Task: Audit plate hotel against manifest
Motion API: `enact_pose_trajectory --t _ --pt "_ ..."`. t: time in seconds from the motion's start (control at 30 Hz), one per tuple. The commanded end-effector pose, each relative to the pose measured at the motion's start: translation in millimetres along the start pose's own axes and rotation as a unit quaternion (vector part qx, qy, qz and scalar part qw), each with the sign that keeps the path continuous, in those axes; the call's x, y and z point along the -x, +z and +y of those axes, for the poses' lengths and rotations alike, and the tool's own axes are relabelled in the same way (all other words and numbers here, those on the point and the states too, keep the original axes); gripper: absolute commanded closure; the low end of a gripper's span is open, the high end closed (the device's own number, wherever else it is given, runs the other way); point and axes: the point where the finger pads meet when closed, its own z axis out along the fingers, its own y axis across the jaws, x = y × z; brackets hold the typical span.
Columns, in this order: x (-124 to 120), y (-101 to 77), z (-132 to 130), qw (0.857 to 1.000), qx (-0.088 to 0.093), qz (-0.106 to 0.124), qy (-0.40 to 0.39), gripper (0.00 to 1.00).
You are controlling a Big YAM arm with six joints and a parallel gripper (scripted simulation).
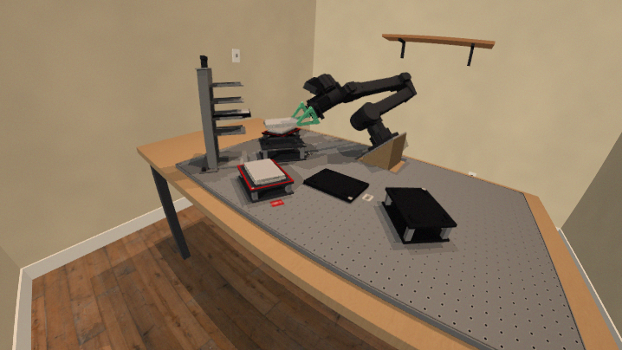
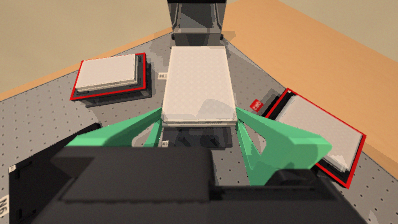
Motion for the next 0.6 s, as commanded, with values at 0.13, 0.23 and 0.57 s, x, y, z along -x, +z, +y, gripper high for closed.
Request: enact_pose_trajectory --t 0.13,0.23,0.57 --pt "33 -8.4 -15 0.999 -0.005 -0.029 0.018 0.14" --pt "39 -10.8 -18 0.999 -0.007 -0.031 0.022 0.14" --pt "39 -14.0 -11 1.0 -0.002 -0.024 0.017 0.14"
